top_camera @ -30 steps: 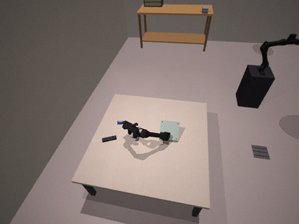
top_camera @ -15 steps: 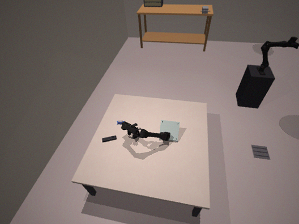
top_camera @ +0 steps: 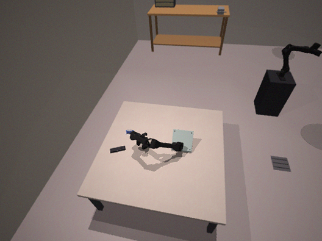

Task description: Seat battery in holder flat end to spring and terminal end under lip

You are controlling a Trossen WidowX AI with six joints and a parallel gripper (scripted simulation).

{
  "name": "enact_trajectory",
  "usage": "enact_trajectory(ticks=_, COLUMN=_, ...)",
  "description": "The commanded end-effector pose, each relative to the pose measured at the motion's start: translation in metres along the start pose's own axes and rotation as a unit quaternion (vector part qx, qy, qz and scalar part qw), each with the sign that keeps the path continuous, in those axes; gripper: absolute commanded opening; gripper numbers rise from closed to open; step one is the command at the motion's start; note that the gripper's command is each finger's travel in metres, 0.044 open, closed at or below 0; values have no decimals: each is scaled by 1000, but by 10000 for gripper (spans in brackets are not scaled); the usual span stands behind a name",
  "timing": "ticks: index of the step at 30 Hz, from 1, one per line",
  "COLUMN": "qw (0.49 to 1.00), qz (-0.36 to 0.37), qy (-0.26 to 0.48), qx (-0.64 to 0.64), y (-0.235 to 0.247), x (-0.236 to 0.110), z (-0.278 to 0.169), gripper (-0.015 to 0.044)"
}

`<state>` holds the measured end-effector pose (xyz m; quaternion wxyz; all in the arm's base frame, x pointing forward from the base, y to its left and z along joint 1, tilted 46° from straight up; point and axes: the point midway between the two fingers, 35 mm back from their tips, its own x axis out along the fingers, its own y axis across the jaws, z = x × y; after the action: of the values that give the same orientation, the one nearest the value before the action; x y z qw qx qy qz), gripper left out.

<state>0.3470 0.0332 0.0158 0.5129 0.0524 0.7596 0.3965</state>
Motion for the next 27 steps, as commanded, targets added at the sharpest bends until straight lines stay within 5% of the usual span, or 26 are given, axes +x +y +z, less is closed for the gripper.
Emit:
enact_trajectory(ticks=1, qw=1000, qz=-2, qy=-6, qx=2, y=0, x=-2, z=5, gripper=75)
enact_trajectory(ticks=27, qw=998, qz=-8, qy=-55, qx=7, y=-3, x=0, z=8, gripper=75)
